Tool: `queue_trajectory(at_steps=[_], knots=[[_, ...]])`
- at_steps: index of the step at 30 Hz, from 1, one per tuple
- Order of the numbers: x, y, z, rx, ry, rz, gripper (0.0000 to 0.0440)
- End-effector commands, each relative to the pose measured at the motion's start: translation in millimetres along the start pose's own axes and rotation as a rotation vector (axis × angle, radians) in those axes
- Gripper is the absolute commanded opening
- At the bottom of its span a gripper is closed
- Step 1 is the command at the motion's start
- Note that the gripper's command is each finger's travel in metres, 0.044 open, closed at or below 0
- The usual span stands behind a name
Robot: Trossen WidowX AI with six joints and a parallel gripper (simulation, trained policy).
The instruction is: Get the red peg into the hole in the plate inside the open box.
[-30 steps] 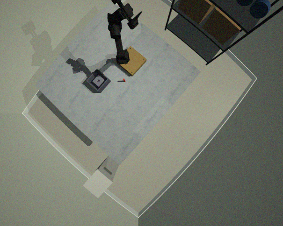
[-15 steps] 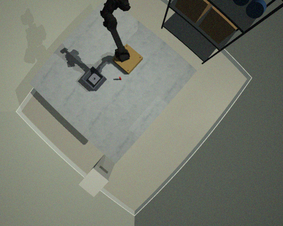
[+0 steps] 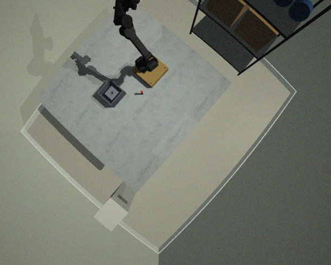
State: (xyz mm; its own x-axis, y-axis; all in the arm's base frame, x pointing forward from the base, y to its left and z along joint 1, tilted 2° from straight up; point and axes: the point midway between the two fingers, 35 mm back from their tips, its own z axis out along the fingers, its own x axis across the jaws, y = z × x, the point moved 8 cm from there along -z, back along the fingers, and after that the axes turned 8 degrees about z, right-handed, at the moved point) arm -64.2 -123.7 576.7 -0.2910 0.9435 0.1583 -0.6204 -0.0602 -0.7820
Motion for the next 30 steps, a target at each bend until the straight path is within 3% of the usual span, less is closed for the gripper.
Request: queue_trajectory(at_steps=[1, 15, 30], knots=[[-20.5, 6.5, -8.9, -0.015, -0.120, -0.063, 0.0440], [-82.6, 18.1, -59.4, 0.017, -0.558, -0.281, 0.0440], [-123.2, 22.7, -136.1, 0.199, -1.000, -0.500, 0.0440]])
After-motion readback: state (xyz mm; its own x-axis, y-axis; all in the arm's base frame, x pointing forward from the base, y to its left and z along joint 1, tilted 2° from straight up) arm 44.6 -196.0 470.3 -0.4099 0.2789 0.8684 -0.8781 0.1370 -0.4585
